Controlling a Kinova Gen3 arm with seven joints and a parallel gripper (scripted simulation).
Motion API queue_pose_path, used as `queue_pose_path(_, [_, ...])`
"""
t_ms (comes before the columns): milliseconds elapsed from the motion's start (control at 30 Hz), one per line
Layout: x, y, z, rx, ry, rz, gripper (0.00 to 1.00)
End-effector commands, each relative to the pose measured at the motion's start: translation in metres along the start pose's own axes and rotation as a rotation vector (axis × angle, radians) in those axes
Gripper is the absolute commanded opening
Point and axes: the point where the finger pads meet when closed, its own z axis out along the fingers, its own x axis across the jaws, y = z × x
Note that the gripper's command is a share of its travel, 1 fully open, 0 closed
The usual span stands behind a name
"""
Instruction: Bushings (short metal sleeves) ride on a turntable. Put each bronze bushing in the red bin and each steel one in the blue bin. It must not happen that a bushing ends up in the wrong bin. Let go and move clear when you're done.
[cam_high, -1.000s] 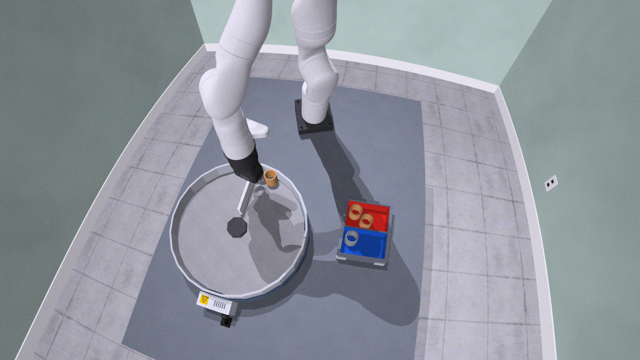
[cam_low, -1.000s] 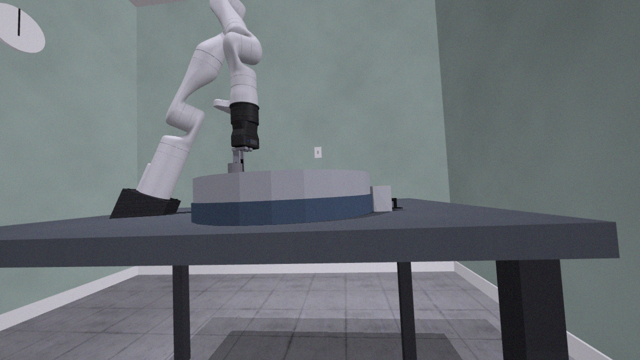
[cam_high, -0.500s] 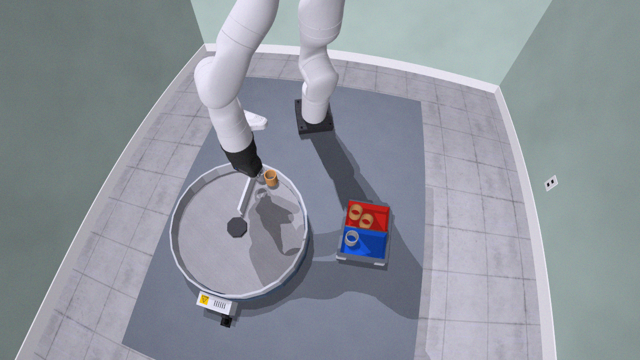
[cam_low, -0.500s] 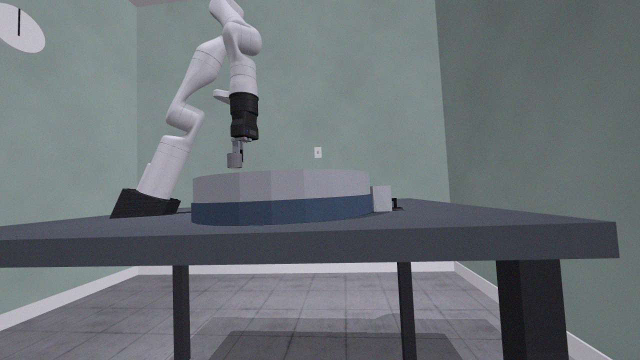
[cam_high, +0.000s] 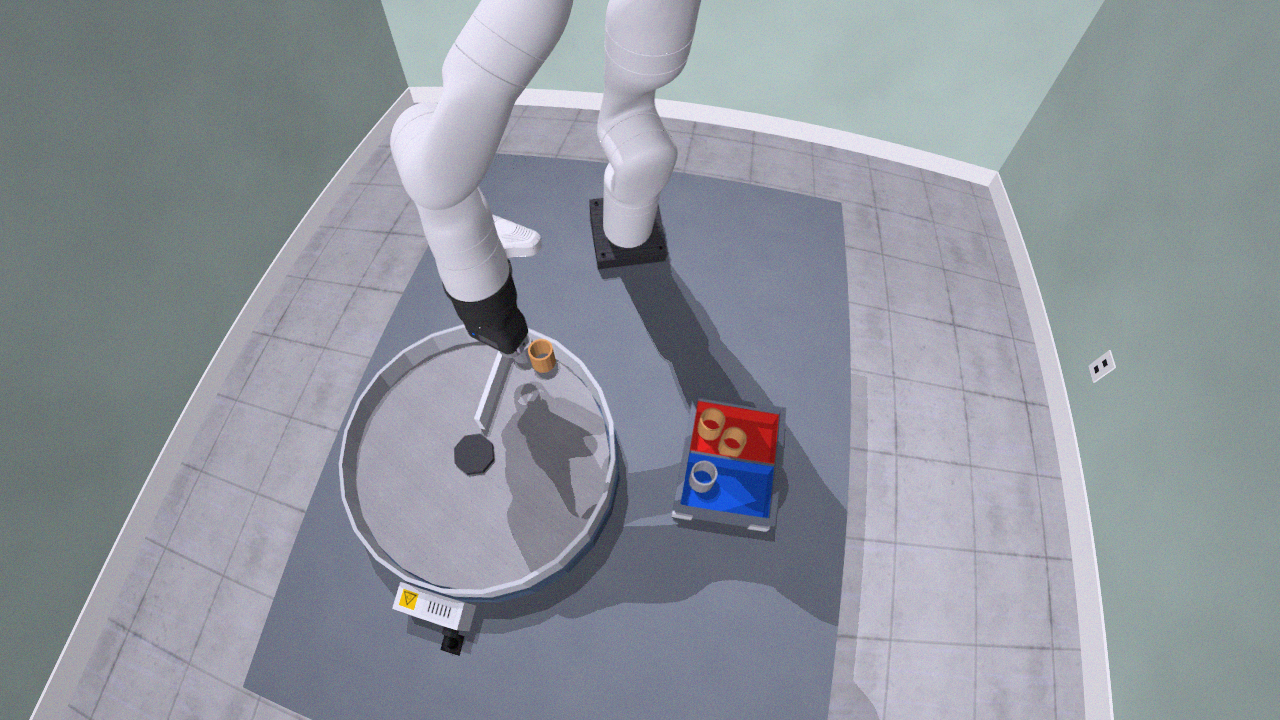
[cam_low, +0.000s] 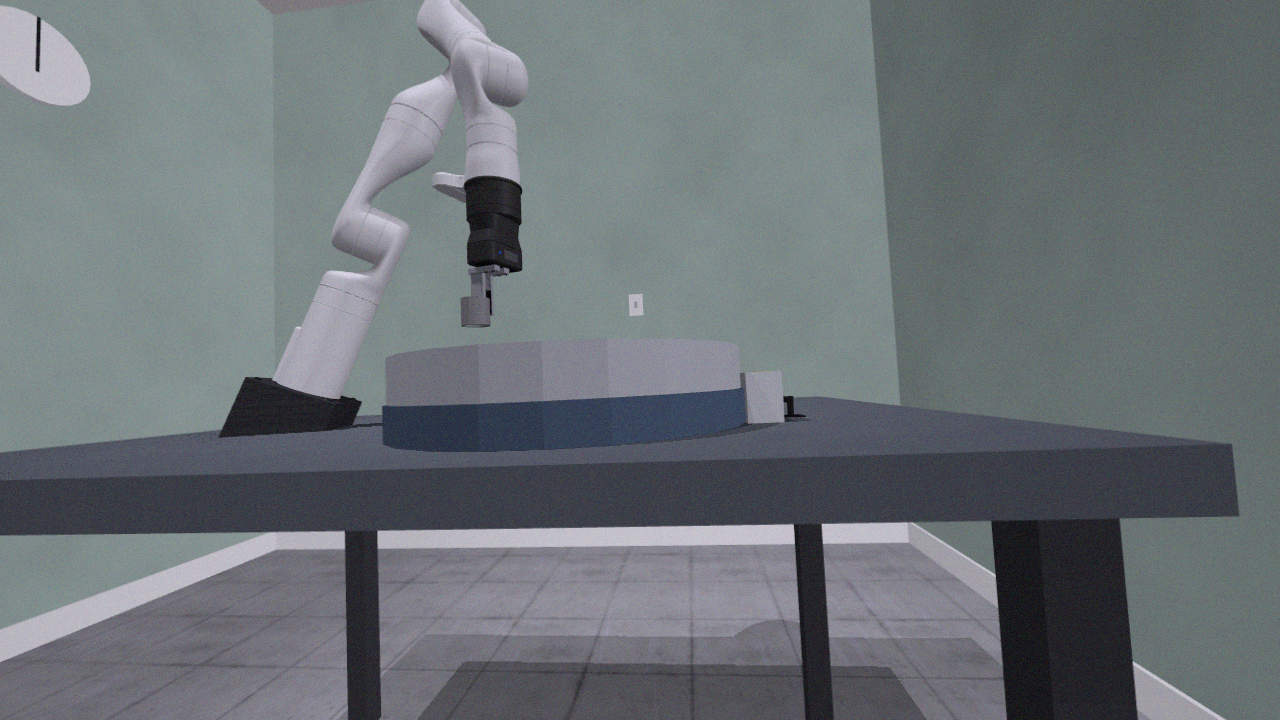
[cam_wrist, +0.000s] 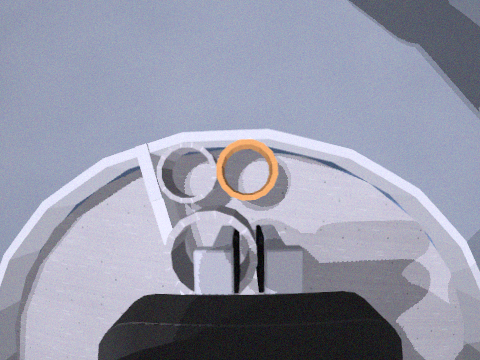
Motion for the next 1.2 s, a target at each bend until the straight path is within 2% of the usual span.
queue_pose_path(0, [0.010, 0.001, -0.001, -0.002, -0.002, -0.020, 0.00])
queue_pose_path(100, [0.041, 0.003, -0.001, -0.002, -0.002, -0.020, 0.00])
queue_pose_path(200, [0.041, 0.003, -0.001, -0.002, -0.002, -0.020, 0.00])
queue_pose_path(367, [0.094, 0.007, -0.001, -0.002, -0.002, -0.021, 0.00])
queue_pose_path(467, [0.094, 0.007, -0.001, -0.002, -0.002, -0.021, 0.00])
queue_pose_path(500, [0.105, 0.007, -0.001, -0.002, -0.002, -0.021, 0.00])
queue_pose_path(567, [0.105, 0.007, -0.001, -0.002, -0.002, -0.021, 0.00])
queue_pose_path(700, [0.147, 0.010, -0.001, -0.003, -0.002, -0.021, 0.00])
queue_pose_path(800, [0.147, 0.010, -0.001, -0.003, -0.002, -0.021, 0.00])
queue_pose_path(967, [0.200, 0.013, -0.001, -0.003, -0.002, -0.021, 0.00])
queue_pose_path(1133, [0.200, 0.013, -0.001, -0.003, -0.002, -0.021, 0.00])
queue_pose_path(1167, [0.210, 0.014, -0.001, -0.003, -0.002, -0.021, 0.00])
